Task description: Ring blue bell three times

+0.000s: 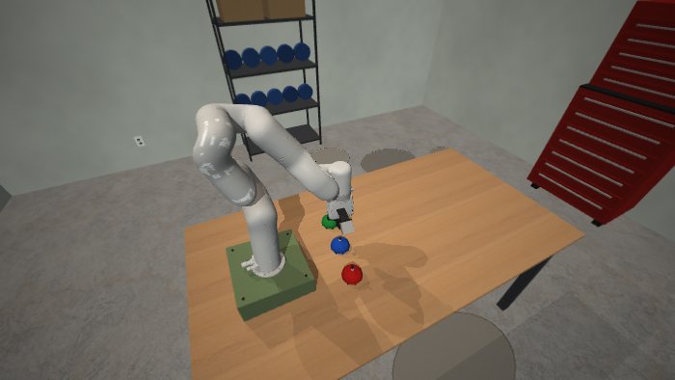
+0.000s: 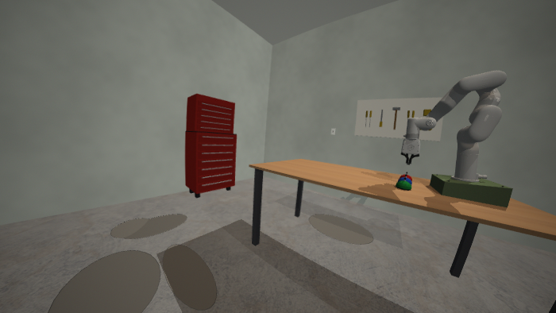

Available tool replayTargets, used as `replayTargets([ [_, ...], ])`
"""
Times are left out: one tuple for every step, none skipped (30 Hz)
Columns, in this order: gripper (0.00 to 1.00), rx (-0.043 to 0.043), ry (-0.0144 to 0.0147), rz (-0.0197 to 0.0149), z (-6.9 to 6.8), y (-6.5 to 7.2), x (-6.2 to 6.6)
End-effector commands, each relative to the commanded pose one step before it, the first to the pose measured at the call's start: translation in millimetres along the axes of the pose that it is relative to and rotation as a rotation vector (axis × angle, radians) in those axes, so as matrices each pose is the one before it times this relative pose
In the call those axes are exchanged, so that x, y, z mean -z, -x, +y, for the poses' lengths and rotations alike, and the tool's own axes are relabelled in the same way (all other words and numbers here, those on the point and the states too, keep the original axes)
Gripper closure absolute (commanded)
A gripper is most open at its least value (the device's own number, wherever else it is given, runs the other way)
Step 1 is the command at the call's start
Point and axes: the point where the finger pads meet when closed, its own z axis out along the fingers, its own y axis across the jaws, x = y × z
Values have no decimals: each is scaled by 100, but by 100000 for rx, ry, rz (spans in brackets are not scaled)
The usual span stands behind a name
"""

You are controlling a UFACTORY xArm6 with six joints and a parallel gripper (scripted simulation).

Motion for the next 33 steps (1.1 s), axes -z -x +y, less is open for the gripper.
replayTargets([
  [100, -9, -319, -19, -130, 24, -46],
  [100, -6, 2, 13, -1, 1, -57],
  [100, -7, 2, 15, -1, 1, -67],
  [100, -8, 2, 17, -1, 2, -77],
  [100, -8, 2, 19, -1, 2, -87],
  [100, -1, 0, 3, -2, 2, -96],
  [100, 0, 0, 0, -3, 2, -105],
  [100, 0, 0, 0, -2, 2, -115],
  [100, 0, 0, 0, -2, 2, -125],
  [100, 0, 0, 0, -3, 3, -133],
  [100, 0, 0, 0, -3, 3, -142],
  [100, 0, 0, 0, 0, 0, 0],
  [100, 0, 0, 0, 0, 0, 0],
  [100, 0, 0, 0, -2, 3, -150],
  [100, 0, 0, 0, -3, 3, -157],
  [100, 0, 0, 0, -4, 4, -164],
  [100, 0, 0, 0, -3, 3, -170],
  [100, 0, 0, 0, -4, 4, -176],
  [100, 0, 0, 0, -4, 4, -180],
  [100, 0, 0, 0, -2, 4, -184],
  [100, 0, 0, 0, -5, 4, -187],
  [100, 0, 0, 0, -3, 4, -190],
  [100, 0, 0, 0, -4, 4, -191],
  [100, 0, 0, 0, -4, 4, -192],
  [100, 0, 0, 1, -3, 4, -192],
  [100, 0, 0, -1, -5, 4, -191],
  [100, 0, 0, 0, -3, 4, -189],
  [100, 0, 0, 0, -4, 4, -187],
  [100, 0, 0, 0, 0, 0, 0],
  [100, 0, 0, 0, 0, 0, 0],
  [100, 0, 0, 0, -4, 4, -183],
  [100, 0, 0, 1, -2, 4, -179],
  [100, 0, 0, -1, -4, 4, -174],
])
